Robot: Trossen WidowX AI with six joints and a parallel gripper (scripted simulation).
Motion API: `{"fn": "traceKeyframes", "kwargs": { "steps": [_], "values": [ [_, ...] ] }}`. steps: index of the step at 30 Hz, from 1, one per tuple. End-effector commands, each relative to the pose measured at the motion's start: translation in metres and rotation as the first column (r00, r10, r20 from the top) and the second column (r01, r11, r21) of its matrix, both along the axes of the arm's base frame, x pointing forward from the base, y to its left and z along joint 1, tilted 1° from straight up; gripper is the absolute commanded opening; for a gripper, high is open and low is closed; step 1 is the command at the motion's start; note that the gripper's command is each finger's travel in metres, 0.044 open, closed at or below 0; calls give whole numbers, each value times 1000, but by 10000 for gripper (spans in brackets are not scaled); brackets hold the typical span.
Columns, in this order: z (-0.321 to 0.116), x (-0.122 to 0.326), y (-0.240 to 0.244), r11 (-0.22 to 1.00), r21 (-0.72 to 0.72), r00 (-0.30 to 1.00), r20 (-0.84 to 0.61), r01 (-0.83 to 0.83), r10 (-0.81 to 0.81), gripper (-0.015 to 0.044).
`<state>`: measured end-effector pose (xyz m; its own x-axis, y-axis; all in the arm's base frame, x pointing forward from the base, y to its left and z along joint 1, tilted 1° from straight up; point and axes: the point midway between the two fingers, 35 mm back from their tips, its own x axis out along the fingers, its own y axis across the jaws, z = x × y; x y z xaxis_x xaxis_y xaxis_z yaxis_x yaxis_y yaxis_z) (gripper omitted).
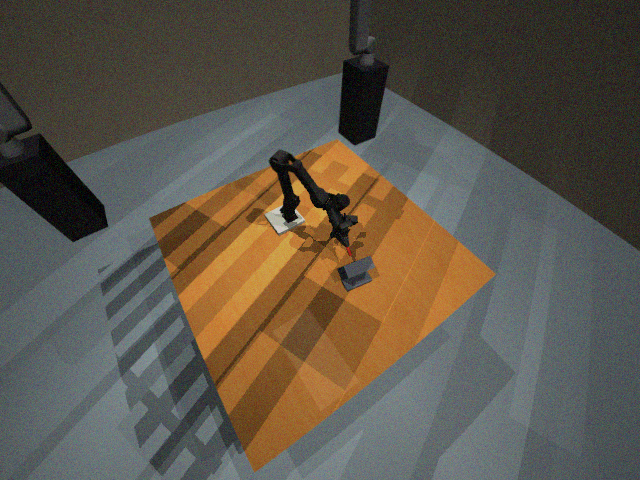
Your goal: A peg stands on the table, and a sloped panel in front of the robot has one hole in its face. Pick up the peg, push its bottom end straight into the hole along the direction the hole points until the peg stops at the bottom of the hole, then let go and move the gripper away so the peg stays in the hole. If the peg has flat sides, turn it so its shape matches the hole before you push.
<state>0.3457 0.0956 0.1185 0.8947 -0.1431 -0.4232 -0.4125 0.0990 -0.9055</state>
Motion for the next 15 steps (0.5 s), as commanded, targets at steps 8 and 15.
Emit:
{"fn": "traceKeyframes", "kwargs": {
  "steps": [8,15],
  "values": [
    [-6,8,-2,1000,0,1000,-4,-4,4,0],
    [-11,16,-3,1000,1,1000,-3,-3,3,0]
  ]
}}
